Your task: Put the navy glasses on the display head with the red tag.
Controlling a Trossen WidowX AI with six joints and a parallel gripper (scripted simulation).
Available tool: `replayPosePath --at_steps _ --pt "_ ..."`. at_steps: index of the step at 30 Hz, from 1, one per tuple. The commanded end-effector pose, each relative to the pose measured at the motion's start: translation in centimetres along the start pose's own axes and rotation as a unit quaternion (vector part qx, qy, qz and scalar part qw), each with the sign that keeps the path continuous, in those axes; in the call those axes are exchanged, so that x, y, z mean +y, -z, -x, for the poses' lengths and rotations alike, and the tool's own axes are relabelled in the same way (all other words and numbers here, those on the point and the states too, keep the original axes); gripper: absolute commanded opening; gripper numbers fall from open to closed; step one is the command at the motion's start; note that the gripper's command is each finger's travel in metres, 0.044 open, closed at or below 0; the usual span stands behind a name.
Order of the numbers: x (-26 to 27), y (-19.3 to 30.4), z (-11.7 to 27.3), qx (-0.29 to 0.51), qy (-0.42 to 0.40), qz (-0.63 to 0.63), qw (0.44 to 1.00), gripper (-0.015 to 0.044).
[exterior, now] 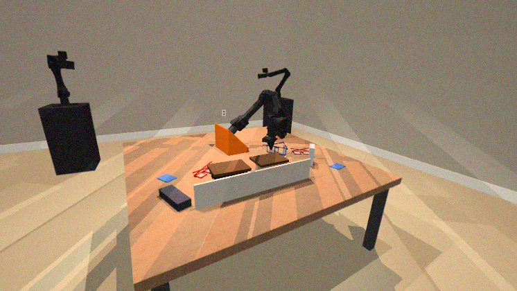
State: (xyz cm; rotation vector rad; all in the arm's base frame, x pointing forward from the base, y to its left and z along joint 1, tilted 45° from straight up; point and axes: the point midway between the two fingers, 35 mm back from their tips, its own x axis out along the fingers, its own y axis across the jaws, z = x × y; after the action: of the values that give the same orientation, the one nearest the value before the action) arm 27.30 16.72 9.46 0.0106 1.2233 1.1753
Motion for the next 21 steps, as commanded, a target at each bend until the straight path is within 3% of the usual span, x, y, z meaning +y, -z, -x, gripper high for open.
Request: replayPosePath --at_steps 1,21 --pt "-0.2 0.6 -0.1 0.002 -0.002 -0.001 1.0 0.0" --pt "-0.8 2.0 -0.1 0.002 -0.002 -0.001 1.0 0.0"
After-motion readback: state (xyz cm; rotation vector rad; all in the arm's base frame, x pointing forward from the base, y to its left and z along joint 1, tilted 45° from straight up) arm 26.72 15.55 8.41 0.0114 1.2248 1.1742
